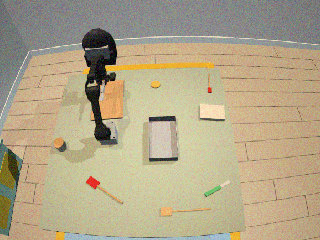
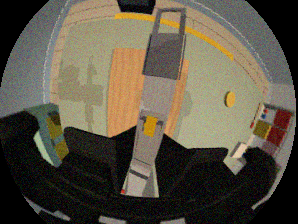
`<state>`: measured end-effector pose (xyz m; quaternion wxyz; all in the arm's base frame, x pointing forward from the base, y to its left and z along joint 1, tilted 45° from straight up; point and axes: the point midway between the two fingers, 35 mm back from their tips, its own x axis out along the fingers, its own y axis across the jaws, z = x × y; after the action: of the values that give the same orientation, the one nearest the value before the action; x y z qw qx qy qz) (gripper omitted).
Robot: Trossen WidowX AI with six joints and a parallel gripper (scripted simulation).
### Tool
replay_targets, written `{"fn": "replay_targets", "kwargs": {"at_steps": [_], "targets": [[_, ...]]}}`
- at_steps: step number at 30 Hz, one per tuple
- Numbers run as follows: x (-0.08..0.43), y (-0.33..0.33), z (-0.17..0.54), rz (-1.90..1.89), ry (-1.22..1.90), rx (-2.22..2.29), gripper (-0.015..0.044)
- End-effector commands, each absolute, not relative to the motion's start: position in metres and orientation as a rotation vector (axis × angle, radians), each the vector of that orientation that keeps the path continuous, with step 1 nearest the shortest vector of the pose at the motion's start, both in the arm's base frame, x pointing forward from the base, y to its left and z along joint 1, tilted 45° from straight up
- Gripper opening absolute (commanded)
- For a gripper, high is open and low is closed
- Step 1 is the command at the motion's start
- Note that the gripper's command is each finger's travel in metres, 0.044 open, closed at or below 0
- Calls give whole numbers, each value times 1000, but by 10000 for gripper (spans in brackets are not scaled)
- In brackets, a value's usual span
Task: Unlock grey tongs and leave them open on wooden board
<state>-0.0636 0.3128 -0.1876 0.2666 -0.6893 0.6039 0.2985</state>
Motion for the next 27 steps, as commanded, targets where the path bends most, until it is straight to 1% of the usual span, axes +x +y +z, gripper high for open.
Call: {"fn": "replay_targets", "kwargs": {"at_steps": [1, 8, 27], "targets": [[-70, 308, -190, 822, 1640, -1878, -150], [-70, 310, -193, 852, 1616, -1854, -150], [-72, 320, -209, 1061, 1427, -1657, -150]]}}
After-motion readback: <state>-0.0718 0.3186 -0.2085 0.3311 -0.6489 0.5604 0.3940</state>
